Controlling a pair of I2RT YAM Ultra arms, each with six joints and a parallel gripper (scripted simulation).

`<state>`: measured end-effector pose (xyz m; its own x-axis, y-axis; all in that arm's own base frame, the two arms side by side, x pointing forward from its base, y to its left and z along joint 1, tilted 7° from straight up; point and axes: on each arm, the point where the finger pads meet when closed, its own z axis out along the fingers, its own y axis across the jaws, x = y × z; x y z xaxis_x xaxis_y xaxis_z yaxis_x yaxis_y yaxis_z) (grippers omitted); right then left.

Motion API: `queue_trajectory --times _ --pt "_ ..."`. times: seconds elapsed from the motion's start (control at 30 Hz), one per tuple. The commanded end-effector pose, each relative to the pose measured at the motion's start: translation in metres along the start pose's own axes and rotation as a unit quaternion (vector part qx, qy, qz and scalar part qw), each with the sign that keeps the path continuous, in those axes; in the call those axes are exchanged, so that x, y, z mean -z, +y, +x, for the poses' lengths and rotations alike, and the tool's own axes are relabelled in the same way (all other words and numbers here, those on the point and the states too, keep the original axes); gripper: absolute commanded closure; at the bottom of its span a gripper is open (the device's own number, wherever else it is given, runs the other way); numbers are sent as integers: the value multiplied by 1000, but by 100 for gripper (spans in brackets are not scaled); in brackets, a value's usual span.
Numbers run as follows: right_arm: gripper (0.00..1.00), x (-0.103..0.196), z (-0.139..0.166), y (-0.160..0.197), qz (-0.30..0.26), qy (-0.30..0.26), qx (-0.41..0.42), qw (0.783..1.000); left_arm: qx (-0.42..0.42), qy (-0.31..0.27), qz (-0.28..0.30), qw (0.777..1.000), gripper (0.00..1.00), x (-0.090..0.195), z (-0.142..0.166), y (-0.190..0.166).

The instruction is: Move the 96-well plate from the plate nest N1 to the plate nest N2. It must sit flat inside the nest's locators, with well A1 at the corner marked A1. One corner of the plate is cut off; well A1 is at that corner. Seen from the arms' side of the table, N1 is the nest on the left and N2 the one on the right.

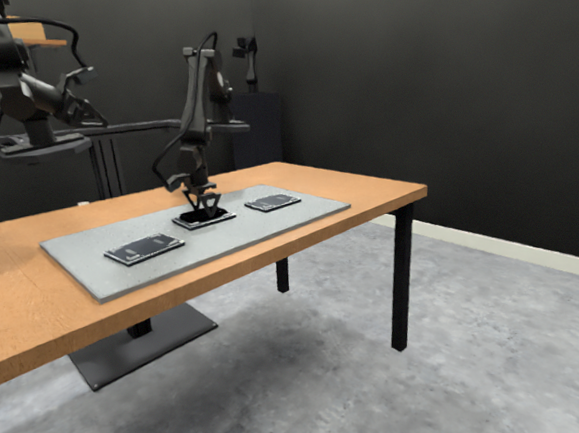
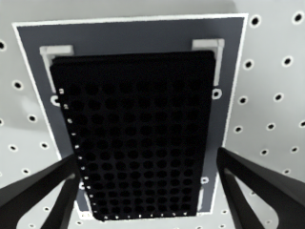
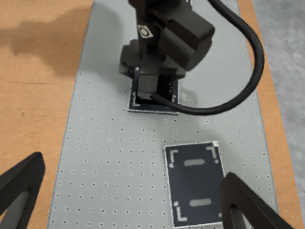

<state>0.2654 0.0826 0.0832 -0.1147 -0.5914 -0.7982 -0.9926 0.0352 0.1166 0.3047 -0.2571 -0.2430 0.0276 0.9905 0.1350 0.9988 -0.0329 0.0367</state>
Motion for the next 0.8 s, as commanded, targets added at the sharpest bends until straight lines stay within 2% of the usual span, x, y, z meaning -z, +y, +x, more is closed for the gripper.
queue_trajectory --times 0.0,0.2,0.33,0.4,0.5,0.57,0.77 --pt "0 4 -5 -6 5 -8 6 1000 -1 -11 -3 1000 0 22 -7 7" --pt "0 4 -5 -6 5 -8 6 1000 0 -8 1 1000 0 32 -5 -5" --pt "0 4 -5 -6 5 -8 6 1000 0 -9 2 1000 0 67 -4 -10" --pt "0 4 -5 -6 5 -8 6 1000 0 -9 2 1000 0 67 -4 -10" --pt "0 4 -5 -6 5 -8 6 1000 0 -8 2 1000 0 95 -3 -11" --pt "0 4 -5 -6 5 -8 6 1000 6 -13 -11 1000 0 112 -5 0" --pt "0 4 -5 -6 5 -8 6 1000 11 -16 -15 1000 0 102 -7 7"
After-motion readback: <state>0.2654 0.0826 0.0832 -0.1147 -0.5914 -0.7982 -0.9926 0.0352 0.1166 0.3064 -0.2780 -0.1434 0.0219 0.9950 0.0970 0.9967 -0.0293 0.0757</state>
